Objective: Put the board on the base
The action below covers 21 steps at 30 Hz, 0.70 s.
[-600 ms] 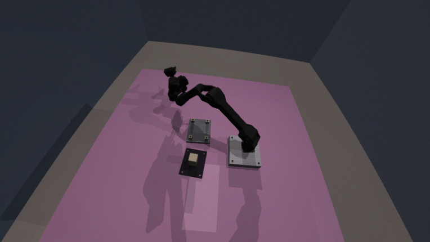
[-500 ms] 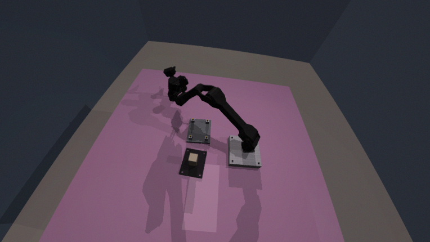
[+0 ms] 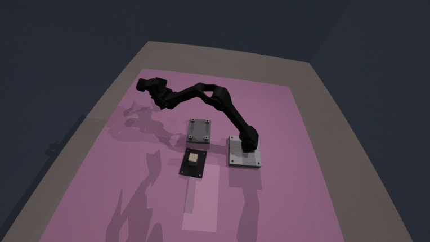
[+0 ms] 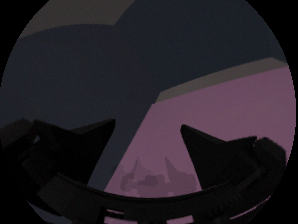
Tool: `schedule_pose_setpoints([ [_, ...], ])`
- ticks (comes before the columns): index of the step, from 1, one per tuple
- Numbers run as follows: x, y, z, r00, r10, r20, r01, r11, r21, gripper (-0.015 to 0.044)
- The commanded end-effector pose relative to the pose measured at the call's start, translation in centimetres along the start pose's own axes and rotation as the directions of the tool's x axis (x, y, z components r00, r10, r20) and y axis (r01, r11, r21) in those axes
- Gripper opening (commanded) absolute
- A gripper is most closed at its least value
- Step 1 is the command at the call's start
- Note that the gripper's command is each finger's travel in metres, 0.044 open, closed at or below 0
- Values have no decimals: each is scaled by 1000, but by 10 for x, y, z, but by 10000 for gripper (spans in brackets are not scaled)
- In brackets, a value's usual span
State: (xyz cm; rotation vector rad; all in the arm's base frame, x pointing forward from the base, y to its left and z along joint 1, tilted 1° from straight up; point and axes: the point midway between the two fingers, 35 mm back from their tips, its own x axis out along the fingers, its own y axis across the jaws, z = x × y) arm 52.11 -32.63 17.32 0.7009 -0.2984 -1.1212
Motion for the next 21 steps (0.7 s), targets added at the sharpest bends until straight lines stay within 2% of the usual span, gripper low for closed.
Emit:
schedule_pose_setpoints([
  [1, -36, 14, -34, 983, 4, -183, -33, 987, -155, 440],
  [6, -99, 27, -69, 905, -26, -425, -135, 929, -345, 440],
  [12, -186, 21, -93, 742, -129, -657, -307, 807, -504, 440],
  [17, -264, 1, -96, 568, -258, -781, -467, 681, -565, 440],
  [21, -326, -23, -85, 418, -382, -824, -590, 576, -566, 440],
])
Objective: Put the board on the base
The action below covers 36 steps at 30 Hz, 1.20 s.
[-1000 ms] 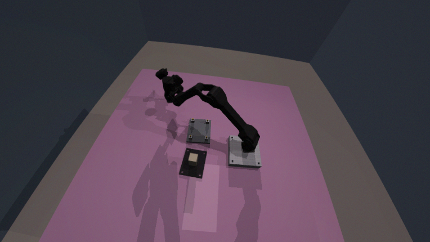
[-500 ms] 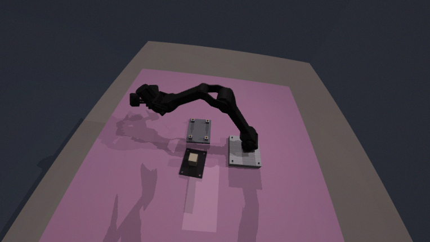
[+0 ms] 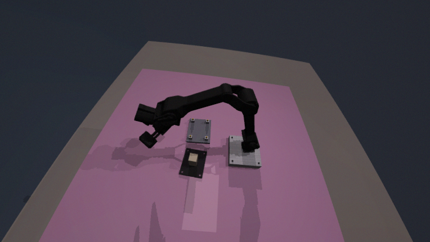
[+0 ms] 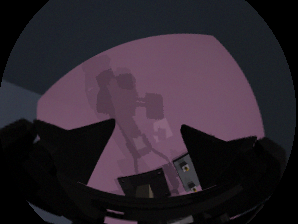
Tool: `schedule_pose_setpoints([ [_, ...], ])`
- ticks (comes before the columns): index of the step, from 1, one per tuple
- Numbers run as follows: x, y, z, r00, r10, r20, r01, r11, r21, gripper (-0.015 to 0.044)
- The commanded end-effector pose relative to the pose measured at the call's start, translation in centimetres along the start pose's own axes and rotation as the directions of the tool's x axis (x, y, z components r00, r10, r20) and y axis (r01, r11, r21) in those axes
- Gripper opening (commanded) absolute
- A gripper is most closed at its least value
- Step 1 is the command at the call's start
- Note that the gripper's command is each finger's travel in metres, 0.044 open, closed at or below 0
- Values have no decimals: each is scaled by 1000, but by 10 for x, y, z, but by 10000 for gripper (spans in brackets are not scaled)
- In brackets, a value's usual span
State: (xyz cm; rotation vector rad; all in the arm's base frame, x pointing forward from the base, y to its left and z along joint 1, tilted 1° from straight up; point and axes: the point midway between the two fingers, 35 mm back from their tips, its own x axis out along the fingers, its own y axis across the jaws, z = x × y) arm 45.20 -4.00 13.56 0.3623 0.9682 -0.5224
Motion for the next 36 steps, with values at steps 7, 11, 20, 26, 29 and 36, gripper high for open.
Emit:
schedule_pose_setpoints([
  [7, -99, -5, -140, 884, -43, -465, -130, 934, -333, 440],
  [11, -107, -7, -149, 869, -53, -492, -142, 926, -350, 440],
  [20, -86, -5, -167, 869, -53, -492, -142, 926, -350, 440],
  [26, -75, -6, -174, 869, -53, -492, -142, 926, -350, 440],
  [29, -66, -7, -179, 869, -53, -492, -142, 926, -350, 440],
  [36, -61, -7, -181, 869, -53, -492, -142, 926, -350, 440],
])
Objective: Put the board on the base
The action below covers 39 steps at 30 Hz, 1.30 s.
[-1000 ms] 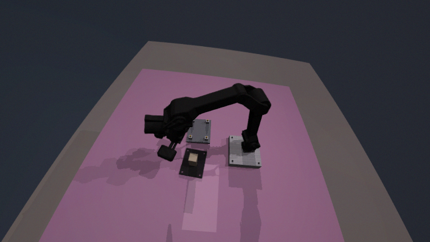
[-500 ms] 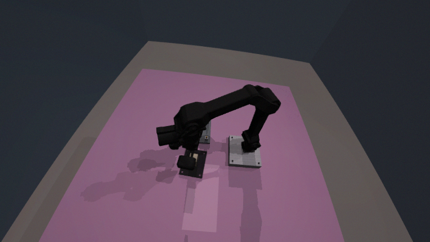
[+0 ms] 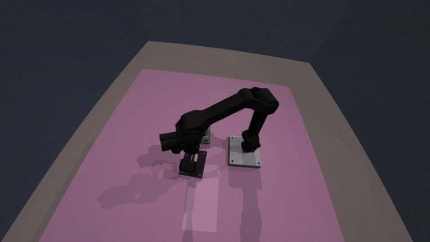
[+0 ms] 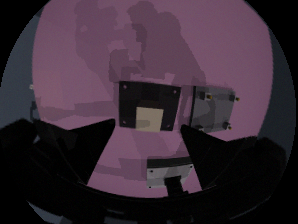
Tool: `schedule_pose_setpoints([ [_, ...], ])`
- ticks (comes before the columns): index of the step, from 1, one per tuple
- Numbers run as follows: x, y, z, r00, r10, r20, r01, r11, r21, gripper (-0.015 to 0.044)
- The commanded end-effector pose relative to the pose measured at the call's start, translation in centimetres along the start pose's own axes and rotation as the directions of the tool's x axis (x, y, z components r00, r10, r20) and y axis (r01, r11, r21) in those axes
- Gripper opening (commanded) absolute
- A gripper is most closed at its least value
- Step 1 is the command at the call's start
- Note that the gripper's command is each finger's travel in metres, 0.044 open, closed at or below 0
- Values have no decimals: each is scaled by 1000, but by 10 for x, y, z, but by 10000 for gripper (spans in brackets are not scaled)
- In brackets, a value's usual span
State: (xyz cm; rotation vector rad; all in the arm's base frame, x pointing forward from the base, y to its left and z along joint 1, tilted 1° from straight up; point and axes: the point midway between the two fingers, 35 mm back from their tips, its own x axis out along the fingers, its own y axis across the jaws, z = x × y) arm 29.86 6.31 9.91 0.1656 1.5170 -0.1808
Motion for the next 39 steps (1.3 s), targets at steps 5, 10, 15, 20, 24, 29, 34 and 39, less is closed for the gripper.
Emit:
schedule_pose_setpoints([
  [5, 15, 0, -2, 1000, -2, -12, 2, 1000, 4, 440],
  [10, 23, 0, -1, 1000, -2, -12, 2, 1000, 4, 440],
  [15, 31, 0, -1, 1000, -2, -12, 2, 1000, 4, 440],
  [20, 39, 0, -1, 1000, -2, -12, 2, 1000, 4, 440],
  [24, 46, 0, -1, 1000, -2, -12, 2, 1000, 4, 440],
  [29, 54, 0, -2, 1000, -2, -12, 2, 1000, 4, 440],
  [34, 62, -1, -3, 1000, -2, -12, 2, 1000, 4, 440],
  [39, 66, -1, -3, 1000, -2, -12, 2, 1000, 4, 414],
])
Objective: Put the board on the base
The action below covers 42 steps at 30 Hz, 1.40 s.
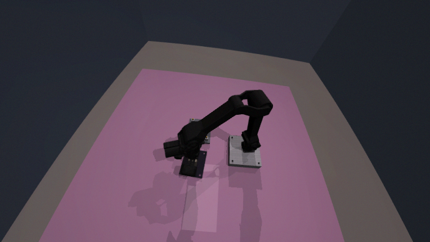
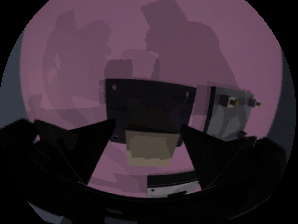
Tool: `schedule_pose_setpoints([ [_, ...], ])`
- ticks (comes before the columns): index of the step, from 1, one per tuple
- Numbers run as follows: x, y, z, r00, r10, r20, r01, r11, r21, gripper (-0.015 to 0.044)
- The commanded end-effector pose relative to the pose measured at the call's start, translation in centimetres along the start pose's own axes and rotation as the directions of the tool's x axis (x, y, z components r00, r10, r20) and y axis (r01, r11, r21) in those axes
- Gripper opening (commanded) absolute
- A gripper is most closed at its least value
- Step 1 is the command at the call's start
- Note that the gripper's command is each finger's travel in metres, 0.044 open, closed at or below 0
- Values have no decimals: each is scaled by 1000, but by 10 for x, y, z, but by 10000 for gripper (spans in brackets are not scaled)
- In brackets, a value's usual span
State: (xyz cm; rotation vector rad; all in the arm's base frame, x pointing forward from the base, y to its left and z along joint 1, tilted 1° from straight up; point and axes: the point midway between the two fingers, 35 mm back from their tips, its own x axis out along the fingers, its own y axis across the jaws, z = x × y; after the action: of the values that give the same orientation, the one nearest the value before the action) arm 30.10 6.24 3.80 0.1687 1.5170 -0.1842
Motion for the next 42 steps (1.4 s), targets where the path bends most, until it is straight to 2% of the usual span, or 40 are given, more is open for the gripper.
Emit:
schedule_pose_setpoints([
  [1, 5, -1, -3, 1000, -2, -12, 2, 1000, 0, 387],
  [9, 5, -1, -3, 1000, -2, -12, 2, 1000, 0, 177],
  [16, 5, -1, -3, 1000, -2, -12, 2, 1000, 0, 131],
  [21, -1, 0, -2, 1000, -2, -11, 2, 1000, 0, 0],
  [42, -54, 1, 1, 1000, -1, -11, 1, 1000, 0, 0],
])
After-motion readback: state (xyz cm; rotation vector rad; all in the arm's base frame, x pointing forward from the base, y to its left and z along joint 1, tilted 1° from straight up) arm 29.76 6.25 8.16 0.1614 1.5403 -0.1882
